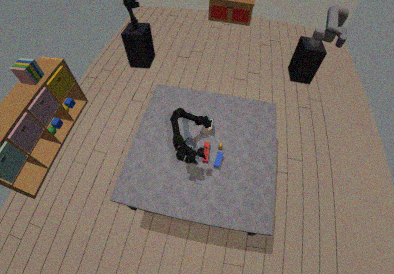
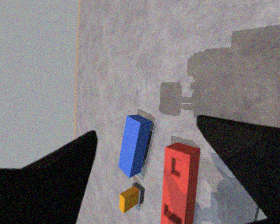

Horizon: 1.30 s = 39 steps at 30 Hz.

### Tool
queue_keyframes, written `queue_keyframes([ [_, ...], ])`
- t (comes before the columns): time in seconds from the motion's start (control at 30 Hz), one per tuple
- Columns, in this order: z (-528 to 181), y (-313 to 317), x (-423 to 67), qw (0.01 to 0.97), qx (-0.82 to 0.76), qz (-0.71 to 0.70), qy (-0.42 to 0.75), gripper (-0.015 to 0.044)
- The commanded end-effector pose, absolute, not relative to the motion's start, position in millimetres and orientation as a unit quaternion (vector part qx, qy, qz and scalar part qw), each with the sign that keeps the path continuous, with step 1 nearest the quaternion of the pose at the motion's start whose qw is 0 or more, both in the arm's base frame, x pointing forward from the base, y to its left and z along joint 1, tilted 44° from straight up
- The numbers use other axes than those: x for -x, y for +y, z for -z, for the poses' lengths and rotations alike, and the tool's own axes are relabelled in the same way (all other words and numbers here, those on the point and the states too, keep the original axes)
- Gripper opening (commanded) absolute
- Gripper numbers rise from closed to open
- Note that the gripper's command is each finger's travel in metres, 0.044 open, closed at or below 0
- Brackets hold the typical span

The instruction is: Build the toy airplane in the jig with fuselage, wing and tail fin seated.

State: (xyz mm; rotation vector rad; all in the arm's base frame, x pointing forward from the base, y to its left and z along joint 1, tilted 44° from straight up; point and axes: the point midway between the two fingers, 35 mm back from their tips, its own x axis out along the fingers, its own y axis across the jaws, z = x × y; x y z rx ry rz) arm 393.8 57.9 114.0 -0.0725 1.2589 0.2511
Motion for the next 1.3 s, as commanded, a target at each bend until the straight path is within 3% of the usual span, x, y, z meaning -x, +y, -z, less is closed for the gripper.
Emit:
queue_keyframes([
  [0.0, -78.2, 78.3, -339.8, 0.731, 0.074, 0.007, 0.678, 0.044],
  [0.27, -73.8, 86.7, -259.4, 0.674, 0.273, 0.239, 0.644, 0.044],
  [0.73, -72.9, 85.4, -258.7, 0.674, 0.278, 0.242, 0.64, 0.044],
  [0.9, -37.7, 51.9, -261.9, 0.674, 0.279, 0.243, 0.639, 0.044],
  [1.27, -25.4, 39.9, -262.8, 0.674, 0.279, 0.243, 0.639, 0.044],
])
